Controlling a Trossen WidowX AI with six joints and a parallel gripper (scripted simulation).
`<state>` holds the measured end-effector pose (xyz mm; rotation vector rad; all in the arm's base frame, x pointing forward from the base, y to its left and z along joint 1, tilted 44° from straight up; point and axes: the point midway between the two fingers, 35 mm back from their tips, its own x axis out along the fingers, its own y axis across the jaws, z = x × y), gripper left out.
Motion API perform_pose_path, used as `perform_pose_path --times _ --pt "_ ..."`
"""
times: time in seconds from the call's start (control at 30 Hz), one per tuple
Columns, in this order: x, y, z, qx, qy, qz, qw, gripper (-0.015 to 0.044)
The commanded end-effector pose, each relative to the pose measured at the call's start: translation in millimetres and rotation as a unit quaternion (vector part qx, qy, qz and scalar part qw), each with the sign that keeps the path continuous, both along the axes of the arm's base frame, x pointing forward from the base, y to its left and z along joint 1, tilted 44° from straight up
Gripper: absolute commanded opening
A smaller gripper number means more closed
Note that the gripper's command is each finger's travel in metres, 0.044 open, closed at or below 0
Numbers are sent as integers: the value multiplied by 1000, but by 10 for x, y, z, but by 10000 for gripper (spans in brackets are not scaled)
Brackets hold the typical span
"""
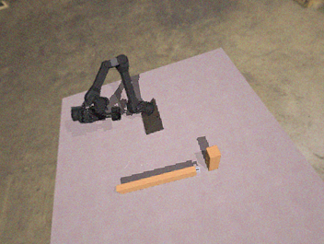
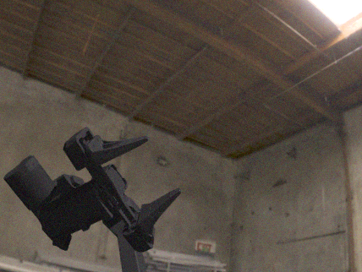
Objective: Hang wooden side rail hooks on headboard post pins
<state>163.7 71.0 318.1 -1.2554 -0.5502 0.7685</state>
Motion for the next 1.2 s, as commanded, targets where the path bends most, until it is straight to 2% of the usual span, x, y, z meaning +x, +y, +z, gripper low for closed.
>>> perform_pose_path --times 0.0,0.03,0.27,0.6,0.87,1.17 --pt "20 -8 -9 0 2 -1 1000 426" --pt "78 -33 -37 1 10 -4 1000 440" --pt "863 -190 -567 11 108 -46 993 440" --pt "1619 44 -1650 16 243 -120 962 440" --pt "1722 369 -2506 9 323 -170 931 440" --pt "1547 621 -3339 -12 335 -263 905 440"
